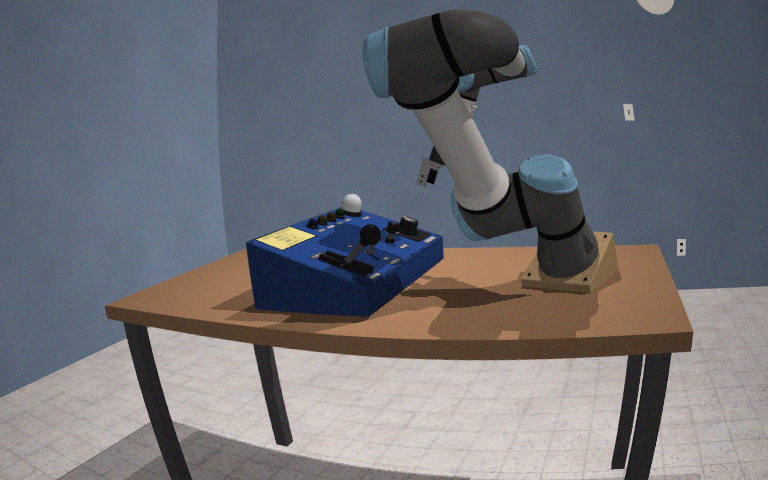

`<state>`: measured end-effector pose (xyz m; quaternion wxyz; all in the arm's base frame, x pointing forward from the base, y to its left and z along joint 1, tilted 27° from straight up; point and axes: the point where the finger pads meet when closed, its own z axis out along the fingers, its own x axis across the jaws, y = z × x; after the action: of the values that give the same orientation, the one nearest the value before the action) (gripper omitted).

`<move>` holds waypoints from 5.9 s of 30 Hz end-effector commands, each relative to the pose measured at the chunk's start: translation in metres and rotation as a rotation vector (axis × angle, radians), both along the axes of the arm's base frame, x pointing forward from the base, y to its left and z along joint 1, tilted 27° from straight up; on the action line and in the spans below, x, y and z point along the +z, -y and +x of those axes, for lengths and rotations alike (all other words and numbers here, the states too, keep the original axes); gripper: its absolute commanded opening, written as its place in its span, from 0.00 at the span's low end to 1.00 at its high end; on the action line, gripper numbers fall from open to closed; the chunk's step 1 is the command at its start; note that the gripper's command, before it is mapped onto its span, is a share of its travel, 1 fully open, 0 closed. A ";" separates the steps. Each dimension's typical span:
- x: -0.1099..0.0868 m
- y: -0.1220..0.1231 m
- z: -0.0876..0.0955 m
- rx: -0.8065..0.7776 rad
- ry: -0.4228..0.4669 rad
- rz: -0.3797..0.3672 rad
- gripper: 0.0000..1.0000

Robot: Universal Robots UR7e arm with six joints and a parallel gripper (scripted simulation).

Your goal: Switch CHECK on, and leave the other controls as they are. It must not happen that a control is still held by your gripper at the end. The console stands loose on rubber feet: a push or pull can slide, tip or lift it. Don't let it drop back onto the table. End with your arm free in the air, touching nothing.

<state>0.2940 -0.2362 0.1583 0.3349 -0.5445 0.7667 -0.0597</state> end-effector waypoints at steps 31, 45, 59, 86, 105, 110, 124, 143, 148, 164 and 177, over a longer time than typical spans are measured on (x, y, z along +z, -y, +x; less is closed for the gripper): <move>-0.001 0.000 -0.001 -0.001 0.000 0.002 1.00; -0.001 0.000 -0.001 -0.001 0.000 0.002 1.00; 0.003 0.002 -0.001 -0.001 0.000 -0.005 1.00; 0.054 0.022 -0.035 -0.001 -0.001 -0.006 1.00; 0.071 0.028 -0.046 -0.001 0.000 -0.002 1.00; 0.072 0.015 -0.035 0.008 -0.005 -0.001 1.00; 0.093 -0.107 0.035 0.078 -0.035 -0.021 1.00; 0.097 -0.146 0.046 0.099 -0.036 -0.023 1.00; 0.097 -0.146 0.046 0.099 -0.036 -0.024 1.00; 0.097 -0.146 0.046 0.099 -0.036 -0.024 1.00; 0.091 -0.148 0.033 0.096 -0.039 -0.026 1.00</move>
<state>0.3389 -0.0907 0.2560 0.3166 -0.5875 0.7434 -0.0428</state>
